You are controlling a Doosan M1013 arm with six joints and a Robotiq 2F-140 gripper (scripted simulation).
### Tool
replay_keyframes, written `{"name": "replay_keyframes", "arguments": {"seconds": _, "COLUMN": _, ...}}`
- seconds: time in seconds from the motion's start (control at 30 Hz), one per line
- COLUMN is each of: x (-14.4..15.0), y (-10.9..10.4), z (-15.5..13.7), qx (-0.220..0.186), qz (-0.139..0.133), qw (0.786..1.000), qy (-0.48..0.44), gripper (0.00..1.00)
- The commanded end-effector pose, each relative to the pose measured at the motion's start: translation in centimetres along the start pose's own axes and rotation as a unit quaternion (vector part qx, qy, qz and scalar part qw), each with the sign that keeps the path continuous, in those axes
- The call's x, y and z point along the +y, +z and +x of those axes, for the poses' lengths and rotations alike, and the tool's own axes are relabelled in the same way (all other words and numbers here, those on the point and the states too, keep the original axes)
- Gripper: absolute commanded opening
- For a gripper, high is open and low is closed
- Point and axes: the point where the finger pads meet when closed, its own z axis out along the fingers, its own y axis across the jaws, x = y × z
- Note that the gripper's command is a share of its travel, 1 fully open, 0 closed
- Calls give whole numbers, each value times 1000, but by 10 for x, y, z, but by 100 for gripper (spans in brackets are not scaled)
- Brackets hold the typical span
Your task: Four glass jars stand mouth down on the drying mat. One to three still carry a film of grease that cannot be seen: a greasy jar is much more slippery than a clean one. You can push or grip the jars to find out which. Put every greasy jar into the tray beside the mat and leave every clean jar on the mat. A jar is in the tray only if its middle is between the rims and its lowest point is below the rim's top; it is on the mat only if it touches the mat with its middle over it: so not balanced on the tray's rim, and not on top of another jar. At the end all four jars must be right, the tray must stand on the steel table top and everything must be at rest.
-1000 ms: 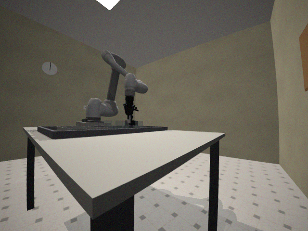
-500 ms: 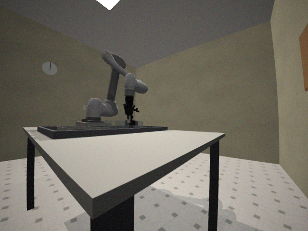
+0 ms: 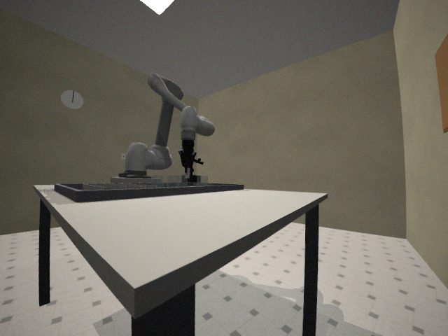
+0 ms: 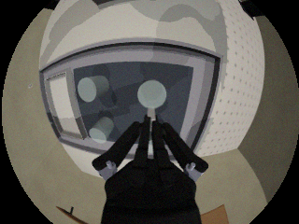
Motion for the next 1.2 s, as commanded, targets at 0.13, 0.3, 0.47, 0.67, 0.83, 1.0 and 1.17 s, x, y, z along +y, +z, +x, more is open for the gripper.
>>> {"name": "replay_keyframes", "arguments": {"seconds": 0.13, "x": 0, "y": -1, "z": 1, "qx": 0, "qz": 0, "qw": 1000, "qy": 0, "gripper": 0}}
{"name": "replay_keyframes", "arguments": {"seconds": 0.3, "x": 0, "y": -1, "z": 1, "qx": 0, "qz": 0, "qw": 1000, "qy": 0, "gripper": 0}}
{"name": "replay_keyframes", "arguments": {"seconds": 0.47, "x": 0, "y": -2, "z": 2, "qx": 0, "qz": 0, "qw": 1000, "qy": 0, "gripper": 0}}
{"name": "replay_keyframes", "arguments": {"seconds": 0.67, "x": 0, "y": -2, "z": 3, "qx": 0, "qz": 0, "qw": 1000, "qy": 0, "gripper": 0}}
{"name": "replay_keyframes", "arguments": {"seconds": 0.83, "x": 0, "y": -3, "z": 3, "qx": 0, "qz": 0, "qw": 1000, "qy": 0, "gripper": 0}}
{"name": "replay_keyframes", "arguments": {"seconds": 1.0, "x": 0, "y": -3, "z": 4, "qx": 0, "qz": 0, "qw": 1000, "qy": 0, "gripper": 0}}
{"name": "replay_keyframes", "arguments": {"seconds": 1.17, "x": 0, "y": -4, "z": 5, "qx": 0, "qz": 0, "qw": 1000, "qy": 0, "gripper": 0}}
